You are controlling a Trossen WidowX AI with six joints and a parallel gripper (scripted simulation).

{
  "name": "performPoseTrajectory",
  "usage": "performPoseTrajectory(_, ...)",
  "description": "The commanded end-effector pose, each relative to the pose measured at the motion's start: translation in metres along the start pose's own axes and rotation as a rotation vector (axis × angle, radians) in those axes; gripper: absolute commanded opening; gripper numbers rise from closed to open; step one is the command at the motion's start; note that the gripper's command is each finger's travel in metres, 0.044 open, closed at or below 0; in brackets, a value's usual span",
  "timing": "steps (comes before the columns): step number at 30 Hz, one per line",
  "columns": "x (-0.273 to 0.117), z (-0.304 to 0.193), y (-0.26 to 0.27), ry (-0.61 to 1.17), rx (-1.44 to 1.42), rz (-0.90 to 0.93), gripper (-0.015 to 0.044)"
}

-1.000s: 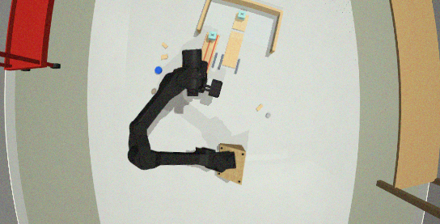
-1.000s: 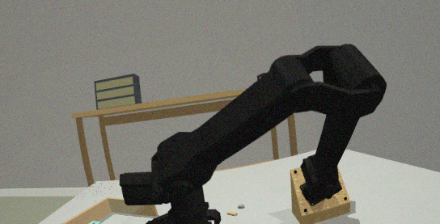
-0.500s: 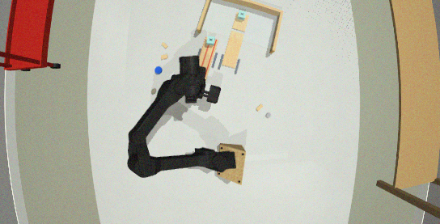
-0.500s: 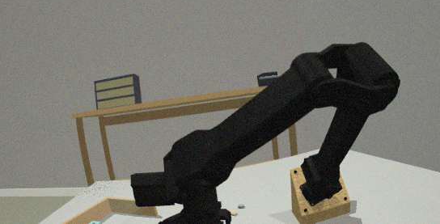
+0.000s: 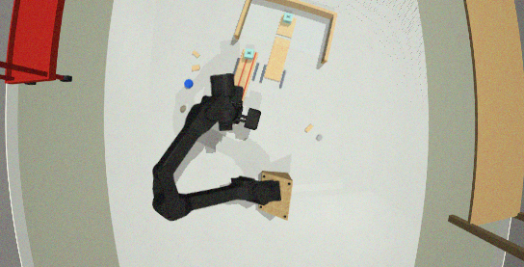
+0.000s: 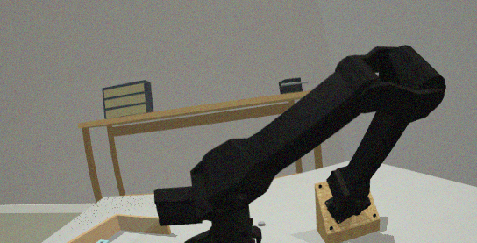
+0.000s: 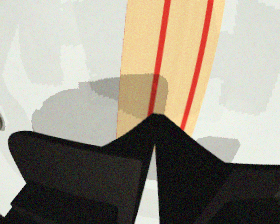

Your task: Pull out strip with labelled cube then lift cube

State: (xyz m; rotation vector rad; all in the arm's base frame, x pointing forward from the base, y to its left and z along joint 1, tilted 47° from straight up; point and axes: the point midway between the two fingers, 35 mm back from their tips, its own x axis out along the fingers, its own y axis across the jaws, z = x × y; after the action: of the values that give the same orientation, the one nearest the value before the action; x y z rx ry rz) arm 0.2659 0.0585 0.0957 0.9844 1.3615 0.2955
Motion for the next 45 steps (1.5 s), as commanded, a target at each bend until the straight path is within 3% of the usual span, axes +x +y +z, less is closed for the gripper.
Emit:
performPoseTrajectory(1,0.006,-0.010,-0.003,0.028,0.015,-0.006,0.0000)
performPoseTrajectory(28,0.006,-0.010,-0.003,0.028,0.015,-0.006,0.0000)
performPoseTrajectory(34,-0.039,0.000,-0.001,0.027,0.014,-0.008,0.0000)
performPoseTrajectory(37,-0.041,0.000,0.000,0.028,0.015,-0.008,0.0000)
performPoseTrajectory(45,-0.040,0.032,-0.002,0.028,-0.127,-0.006,0.0210)
